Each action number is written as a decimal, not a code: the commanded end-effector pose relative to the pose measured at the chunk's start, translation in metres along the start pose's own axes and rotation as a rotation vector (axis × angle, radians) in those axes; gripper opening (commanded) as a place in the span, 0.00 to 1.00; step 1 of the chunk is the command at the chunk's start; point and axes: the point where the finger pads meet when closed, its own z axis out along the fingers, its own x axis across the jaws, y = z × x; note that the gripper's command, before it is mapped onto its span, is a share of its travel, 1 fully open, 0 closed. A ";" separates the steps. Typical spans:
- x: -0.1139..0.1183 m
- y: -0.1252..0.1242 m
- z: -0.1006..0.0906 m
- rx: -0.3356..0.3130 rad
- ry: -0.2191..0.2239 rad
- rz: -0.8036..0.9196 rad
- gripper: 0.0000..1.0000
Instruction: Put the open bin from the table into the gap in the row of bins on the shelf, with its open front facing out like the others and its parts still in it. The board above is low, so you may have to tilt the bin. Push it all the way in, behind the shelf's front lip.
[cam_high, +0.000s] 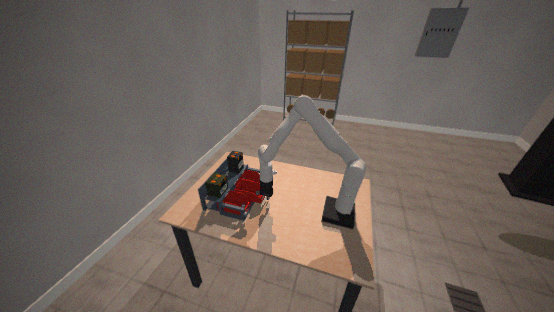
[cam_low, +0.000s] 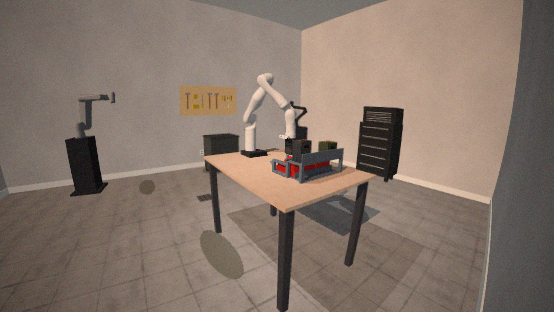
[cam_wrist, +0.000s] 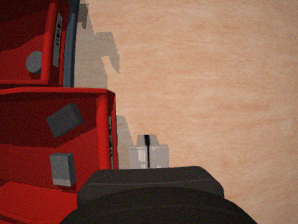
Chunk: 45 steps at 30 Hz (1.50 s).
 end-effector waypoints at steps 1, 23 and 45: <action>-0.001 0.000 -0.001 0.000 -0.002 0.000 0.00; -0.001 0.000 -0.001 0.000 -0.002 0.000 0.00; -0.016 0.000 -0.002 0.000 -0.002 0.000 0.00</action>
